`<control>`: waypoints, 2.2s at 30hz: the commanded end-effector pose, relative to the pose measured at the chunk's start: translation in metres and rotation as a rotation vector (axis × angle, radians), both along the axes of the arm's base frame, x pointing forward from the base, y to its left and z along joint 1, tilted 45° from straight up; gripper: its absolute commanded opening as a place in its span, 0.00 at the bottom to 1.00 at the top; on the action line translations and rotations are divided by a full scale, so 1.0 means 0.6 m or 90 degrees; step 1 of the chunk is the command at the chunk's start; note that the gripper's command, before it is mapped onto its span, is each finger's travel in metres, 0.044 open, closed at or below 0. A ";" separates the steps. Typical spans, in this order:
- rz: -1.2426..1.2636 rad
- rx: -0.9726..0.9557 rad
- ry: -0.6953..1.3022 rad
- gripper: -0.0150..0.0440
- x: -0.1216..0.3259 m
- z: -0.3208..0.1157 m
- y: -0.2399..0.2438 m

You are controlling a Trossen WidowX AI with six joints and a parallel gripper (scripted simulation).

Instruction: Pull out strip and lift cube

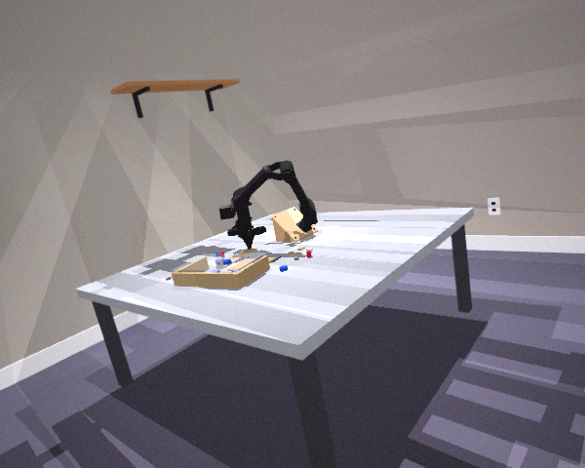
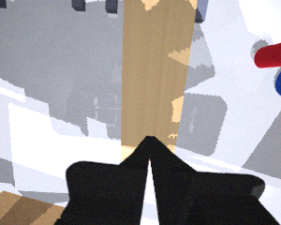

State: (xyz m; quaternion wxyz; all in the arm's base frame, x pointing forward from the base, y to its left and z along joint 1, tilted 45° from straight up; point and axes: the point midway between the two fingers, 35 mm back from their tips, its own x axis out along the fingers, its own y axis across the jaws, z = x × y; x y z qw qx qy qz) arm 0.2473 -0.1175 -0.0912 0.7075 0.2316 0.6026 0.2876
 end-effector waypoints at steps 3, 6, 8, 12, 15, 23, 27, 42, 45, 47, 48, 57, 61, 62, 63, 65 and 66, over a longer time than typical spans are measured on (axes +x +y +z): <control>0.012 0.006 0.016 0.25 -0.028 -0.007 0.011; 0.012 0.006 0.017 0.25 -0.036 -0.008 0.011; 0.012 0.006 0.017 0.25 -0.041 -0.009 0.011; 0.012 0.005 0.017 0.25 -0.051 -0.011 0.010; 0.012 0.005 0.017 0.25 -0.057 -0.012 0.010; 0.012 0.005 0.017 0.25 -0.057 -0.012 0.010; 0.012 0.005 0.017 0.25 -0.057 -0.012 0.010; 0.012 0.005 0.017 0.25 -0.057 -0.012 0.010; 0.012 0.005 0.017 0.25 -0.057 -0.012 0.010; 0.012 0.005 0.017 0.25 -0.057 -0.012 0.010; 0.012 0.005 0.017 0.25 -0.057 -0.012 0.010; 0.003 0.000 0.006 0.25 -0.046 0.002 -0.012; 0.012 0.004 0.017 0.25 -0.049 0.042 -0.051; 0.012 0.004 0.017 0.25 -0.049 0.042 -0.051; 0.012 0.004 0.017 0.25 -0.049 0.042 -0.051; 0.012 0.004 0.017 0.25 -0.049 0.042 -0.051; 0.021 0.003 0.009 0.30 -0.045 0.042 -0.050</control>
